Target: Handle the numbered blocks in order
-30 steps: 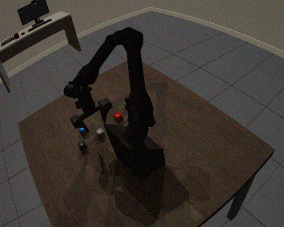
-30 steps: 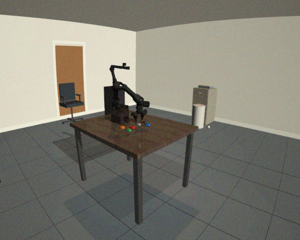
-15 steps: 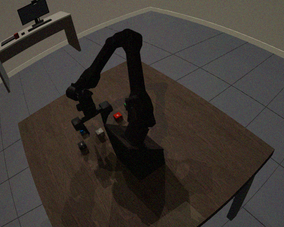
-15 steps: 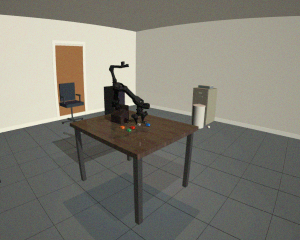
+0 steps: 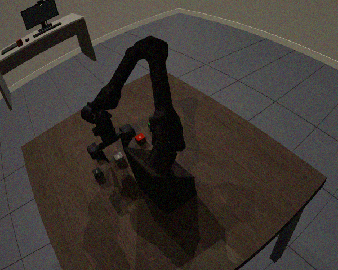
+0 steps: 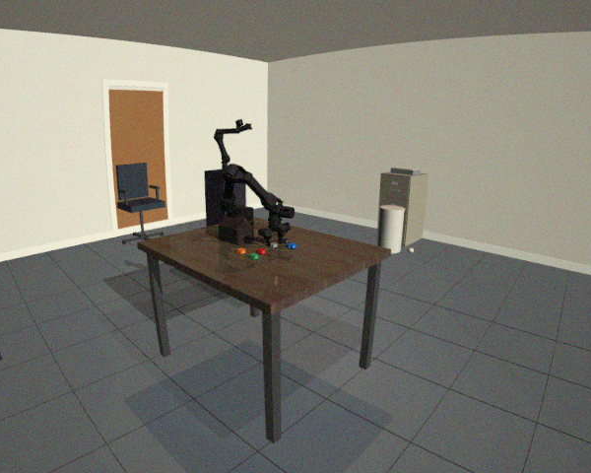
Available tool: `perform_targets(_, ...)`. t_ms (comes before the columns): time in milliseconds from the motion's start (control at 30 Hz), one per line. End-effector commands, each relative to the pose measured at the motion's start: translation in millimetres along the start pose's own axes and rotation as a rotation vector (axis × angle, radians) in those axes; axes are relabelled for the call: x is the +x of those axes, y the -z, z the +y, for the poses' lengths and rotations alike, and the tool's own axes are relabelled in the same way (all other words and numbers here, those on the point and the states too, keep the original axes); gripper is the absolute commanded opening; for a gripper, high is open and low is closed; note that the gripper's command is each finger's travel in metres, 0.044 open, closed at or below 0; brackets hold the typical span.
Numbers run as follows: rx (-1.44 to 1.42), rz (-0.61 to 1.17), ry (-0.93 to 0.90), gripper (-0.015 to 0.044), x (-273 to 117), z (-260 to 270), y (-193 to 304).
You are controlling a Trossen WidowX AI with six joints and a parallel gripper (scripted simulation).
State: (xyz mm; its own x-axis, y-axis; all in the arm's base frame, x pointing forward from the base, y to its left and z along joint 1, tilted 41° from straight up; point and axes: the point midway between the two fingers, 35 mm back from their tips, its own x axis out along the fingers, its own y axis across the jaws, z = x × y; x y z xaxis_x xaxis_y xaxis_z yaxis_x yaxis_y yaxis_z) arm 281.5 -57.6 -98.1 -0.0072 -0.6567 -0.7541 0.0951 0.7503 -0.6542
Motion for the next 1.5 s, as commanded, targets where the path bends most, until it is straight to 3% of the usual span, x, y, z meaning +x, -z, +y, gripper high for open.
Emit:
perform_targets(0, -0.007, 0.002, 0.004, 0.0216, 1.3, -0.5, 1.2)
perform_targets(133, -0.007, 0.002, 0.004, 0.0120, 1.3, -0.5, 1.2)
perform_targets(1467, -0.007, 0.002, 0.004, 0.0120, 1.3, -0.5, 1.2)
